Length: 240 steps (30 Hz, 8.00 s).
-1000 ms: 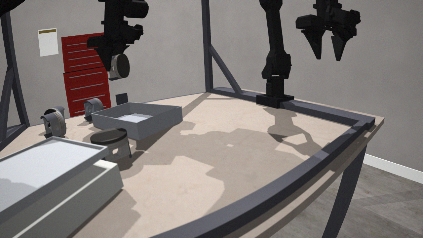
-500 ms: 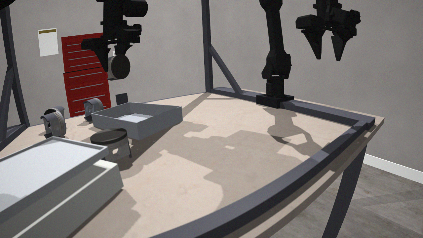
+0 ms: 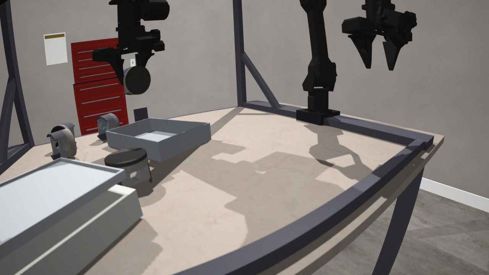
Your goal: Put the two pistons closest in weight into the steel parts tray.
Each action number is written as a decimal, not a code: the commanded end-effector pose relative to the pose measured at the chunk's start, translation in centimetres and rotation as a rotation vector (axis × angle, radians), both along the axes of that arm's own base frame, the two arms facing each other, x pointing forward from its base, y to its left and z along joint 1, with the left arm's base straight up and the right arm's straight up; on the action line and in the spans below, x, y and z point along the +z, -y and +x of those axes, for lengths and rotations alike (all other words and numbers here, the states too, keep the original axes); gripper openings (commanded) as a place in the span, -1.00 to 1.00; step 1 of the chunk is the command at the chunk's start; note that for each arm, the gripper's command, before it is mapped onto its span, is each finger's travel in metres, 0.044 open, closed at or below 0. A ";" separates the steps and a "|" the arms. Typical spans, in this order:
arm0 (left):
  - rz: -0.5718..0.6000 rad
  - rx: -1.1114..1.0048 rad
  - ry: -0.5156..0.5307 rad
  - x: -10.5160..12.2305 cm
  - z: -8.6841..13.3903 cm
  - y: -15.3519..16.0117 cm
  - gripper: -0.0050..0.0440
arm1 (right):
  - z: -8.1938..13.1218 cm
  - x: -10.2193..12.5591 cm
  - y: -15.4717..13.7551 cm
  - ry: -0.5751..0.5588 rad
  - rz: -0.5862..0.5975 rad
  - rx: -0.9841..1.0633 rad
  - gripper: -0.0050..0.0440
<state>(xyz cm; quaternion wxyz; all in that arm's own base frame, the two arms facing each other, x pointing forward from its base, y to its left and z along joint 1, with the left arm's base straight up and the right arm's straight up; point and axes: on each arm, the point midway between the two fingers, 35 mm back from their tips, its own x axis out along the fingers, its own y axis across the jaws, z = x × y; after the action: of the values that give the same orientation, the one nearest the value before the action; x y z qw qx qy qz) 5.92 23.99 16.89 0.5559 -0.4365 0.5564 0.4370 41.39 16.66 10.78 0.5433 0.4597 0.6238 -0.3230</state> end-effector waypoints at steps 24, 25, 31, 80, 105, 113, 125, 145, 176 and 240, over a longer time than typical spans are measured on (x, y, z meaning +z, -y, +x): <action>0.017 -0.002 0.005 0.5 0.1 -0.4 0.84 | 0.3 -2.7 -0.5 0.032 0.012 -0.007 -0.15; 0.017 -0.002 0.005 0.5 0.1 -0.4 0.84 | 0.3 -2.9 -0.6 0.032 0.012 -0.007 -0.15; 0.017 -0.002 0.005 0.5 0.1 -0.4 0.84 | 0.3 -3.8 -0.8 0.034 0.012 -0.006 -0.15; 0.017 -0.002 0.005 0.5 0.1 -0.4 0.84 | 0.4 -11.2 -1.6 0.028 0.010 -0.007 -0.15; 0.017 -0.002 0.005 0.5 0.1 -0.4 0.84 | 0.7 -11.0 -1.6 0.044 0.016 -0.007 -0.15; 0.017 -0.002 0.005 0.5 0.1 -0.4 0.84 | 0.9 -10.4 -1.6 0.054 0.020 -0.006 -0.15; 0.017 -0.002 0.005 0.5 0.1 -0.4 0.84 | 0.9 -10.4 -1.6 0.054 0.020 -0.006 0.24; 0.017 -0.002 0.005 0.5 0.1 -0.4 0.84 | 0.9 -10.4 -1.6 0.054 0.020 -0.006 0.24; 0.017 -0.002 0.005 0.5 0.1 -0.4 0.84 | 0.9 -10.4 -1.6 0.054 0.020 -0.006 0.24; 0.017 -0.002 0.005 0.5 0.1 -0.4 0.84 | 1.0 -4.6 -0.5 0.079 0.029 -0.006 0.75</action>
<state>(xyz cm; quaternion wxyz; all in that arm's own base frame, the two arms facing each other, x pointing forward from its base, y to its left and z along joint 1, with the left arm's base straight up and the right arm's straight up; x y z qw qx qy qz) 5.92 23.99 16.89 0.5559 -0.4365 0.5564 0.4370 41.51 17.20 3.10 0.5471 0.4652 0.6189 -0.3182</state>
